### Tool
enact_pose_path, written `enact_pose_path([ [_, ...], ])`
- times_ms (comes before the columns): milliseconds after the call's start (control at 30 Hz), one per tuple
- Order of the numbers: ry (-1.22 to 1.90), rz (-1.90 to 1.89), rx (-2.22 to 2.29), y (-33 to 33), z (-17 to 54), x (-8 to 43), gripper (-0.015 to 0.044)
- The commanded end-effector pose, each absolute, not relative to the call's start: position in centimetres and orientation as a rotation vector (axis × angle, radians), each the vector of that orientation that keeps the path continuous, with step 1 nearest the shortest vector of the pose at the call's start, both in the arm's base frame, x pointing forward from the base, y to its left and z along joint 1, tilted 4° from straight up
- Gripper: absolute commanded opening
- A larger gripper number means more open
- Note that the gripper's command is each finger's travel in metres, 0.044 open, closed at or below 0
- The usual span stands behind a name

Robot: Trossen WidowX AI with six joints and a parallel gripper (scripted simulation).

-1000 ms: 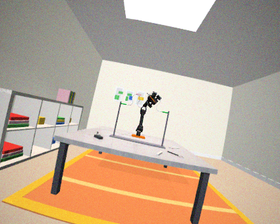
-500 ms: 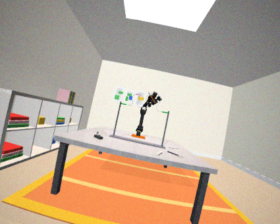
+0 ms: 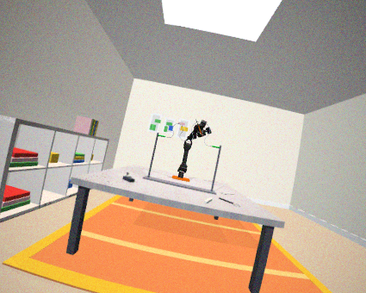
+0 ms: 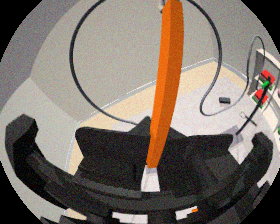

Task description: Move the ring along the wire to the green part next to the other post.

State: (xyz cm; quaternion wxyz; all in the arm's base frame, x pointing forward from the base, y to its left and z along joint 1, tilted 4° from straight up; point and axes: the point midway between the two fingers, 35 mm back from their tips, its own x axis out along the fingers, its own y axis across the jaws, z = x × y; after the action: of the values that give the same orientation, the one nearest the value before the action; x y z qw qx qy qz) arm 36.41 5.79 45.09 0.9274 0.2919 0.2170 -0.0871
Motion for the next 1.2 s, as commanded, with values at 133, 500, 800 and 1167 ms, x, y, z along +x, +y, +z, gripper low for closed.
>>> enact_pose_path([
  [133,0.455,-0.202,0.499,5.5,44.8,36.5,-0.015],
  [500,0.463,-0.232,0.363,5.1,44.6,36.4,-0.015],
  [800,0.469,-0.255,0.252,4.7,44.5,36.4,-0.015],
  [1167,0.474,-0.282,0.116,4.2,44.4,36.3,-0.015],
])
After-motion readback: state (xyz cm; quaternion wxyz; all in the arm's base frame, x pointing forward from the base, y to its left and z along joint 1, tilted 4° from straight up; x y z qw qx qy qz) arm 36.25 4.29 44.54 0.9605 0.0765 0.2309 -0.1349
